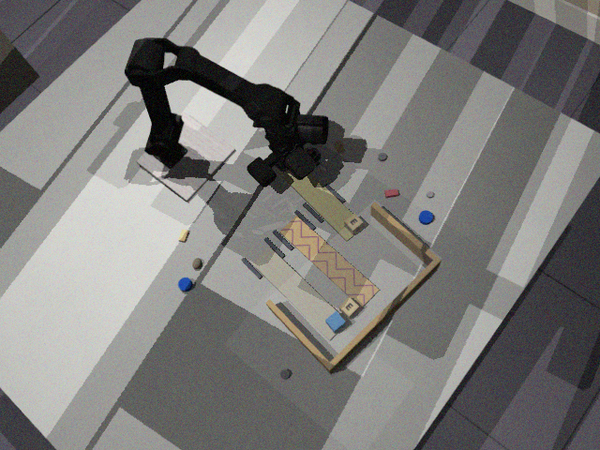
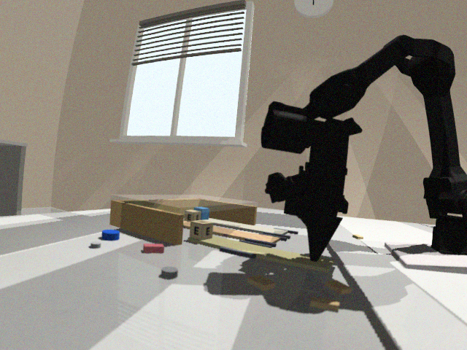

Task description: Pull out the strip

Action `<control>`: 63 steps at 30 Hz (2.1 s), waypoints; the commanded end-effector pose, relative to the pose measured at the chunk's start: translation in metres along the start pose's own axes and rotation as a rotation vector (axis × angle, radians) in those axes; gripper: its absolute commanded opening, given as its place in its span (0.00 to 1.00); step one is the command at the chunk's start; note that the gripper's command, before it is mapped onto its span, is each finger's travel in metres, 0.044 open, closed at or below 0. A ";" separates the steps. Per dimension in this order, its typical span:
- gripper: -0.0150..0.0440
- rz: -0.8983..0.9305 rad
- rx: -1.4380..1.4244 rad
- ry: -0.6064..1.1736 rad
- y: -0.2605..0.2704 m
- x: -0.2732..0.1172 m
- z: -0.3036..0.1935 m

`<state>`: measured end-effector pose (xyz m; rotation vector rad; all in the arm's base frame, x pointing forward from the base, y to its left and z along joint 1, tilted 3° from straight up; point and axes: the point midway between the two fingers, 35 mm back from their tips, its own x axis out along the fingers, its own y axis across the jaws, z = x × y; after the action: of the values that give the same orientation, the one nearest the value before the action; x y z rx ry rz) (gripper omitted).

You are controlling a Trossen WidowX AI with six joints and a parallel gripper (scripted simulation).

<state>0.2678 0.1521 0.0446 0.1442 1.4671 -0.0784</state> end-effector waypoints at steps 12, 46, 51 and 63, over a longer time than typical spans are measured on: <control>0.25 -0.018 -0.003 0.031 -0.004 0.006 -0.030; 0.25 -0.018 -0.003 0.033 -0.005 0.006 -0.051; 0.25 -0.018 -0.003 0.033 -0.005 0.006 -0.051; 0.25 -0.009 -0.003 0.018 0.001 -0.021 -0.041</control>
<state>0.2239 0.1572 0.0437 0.1346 1.4828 -0.0831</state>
